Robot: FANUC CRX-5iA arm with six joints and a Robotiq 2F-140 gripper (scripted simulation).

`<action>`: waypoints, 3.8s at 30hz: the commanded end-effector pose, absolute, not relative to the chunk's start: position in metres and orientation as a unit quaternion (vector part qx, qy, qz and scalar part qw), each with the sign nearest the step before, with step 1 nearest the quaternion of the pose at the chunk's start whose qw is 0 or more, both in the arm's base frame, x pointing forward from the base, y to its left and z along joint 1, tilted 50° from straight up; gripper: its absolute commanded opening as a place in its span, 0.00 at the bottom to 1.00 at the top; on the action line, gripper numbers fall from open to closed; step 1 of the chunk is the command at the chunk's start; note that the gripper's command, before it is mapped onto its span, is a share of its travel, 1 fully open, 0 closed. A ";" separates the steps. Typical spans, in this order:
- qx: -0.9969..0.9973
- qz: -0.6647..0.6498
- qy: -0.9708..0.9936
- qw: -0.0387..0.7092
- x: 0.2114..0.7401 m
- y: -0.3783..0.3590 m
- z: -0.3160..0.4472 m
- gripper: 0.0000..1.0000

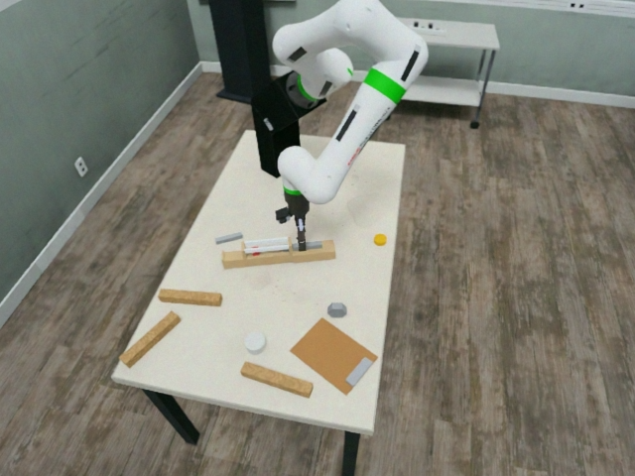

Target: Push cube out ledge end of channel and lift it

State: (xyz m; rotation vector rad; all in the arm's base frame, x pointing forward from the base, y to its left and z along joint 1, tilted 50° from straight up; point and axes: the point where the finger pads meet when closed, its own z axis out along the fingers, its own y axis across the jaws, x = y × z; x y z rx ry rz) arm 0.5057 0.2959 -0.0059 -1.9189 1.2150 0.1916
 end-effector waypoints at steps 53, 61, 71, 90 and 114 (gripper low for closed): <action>-0.765 0.076 0.484 0.418 0.515 0.284 -0.014 0.30; -0.765 0.076 0.484 0.418 0.515 0.284 -0.014 0.30; -0.765 0.076 0.484 0.418 0.515 0.284 -0.014 0.30; -0.765 0.076 0.484 0.418 0.498 0.242 0.023 0.30; -0.765 0.076 0.484 0.418 0.496 0.236 0.029 0.30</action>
